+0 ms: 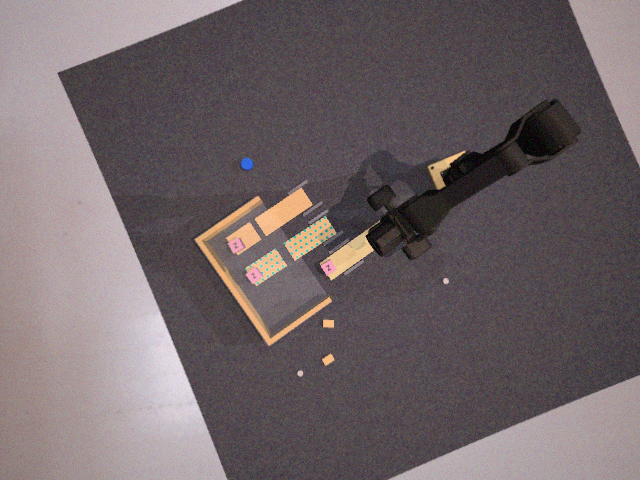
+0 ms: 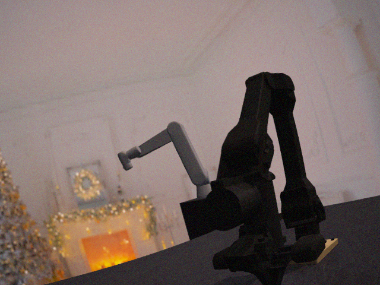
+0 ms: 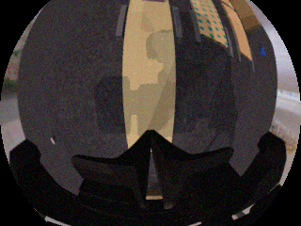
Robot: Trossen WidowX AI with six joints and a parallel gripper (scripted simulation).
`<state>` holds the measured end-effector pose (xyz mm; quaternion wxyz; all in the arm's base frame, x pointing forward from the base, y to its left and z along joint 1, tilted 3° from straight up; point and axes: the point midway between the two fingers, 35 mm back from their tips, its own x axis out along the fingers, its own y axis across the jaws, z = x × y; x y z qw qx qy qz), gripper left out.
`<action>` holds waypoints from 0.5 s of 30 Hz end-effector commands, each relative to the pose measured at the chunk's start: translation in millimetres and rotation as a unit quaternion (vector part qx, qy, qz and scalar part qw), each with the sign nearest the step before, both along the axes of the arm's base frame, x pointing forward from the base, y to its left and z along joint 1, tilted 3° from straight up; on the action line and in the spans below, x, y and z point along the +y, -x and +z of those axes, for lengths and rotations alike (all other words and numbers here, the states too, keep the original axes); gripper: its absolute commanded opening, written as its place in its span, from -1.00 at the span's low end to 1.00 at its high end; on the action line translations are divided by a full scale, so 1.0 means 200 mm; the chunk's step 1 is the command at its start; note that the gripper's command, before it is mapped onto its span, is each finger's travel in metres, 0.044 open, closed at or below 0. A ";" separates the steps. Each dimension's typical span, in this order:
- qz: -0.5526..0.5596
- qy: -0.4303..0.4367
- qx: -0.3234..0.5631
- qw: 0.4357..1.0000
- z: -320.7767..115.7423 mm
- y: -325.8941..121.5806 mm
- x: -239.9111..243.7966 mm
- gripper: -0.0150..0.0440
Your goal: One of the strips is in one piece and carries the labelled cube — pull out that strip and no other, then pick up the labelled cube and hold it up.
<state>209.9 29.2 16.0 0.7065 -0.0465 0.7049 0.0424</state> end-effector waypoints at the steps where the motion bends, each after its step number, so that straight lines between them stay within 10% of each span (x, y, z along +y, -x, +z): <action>1: -0.003 0.001 0.018 1.000 -0.03 0.06 0.00 -0.49; 15: -0.001 0.000 0.008 1.000 0.10 -0.01 0.00 -0.49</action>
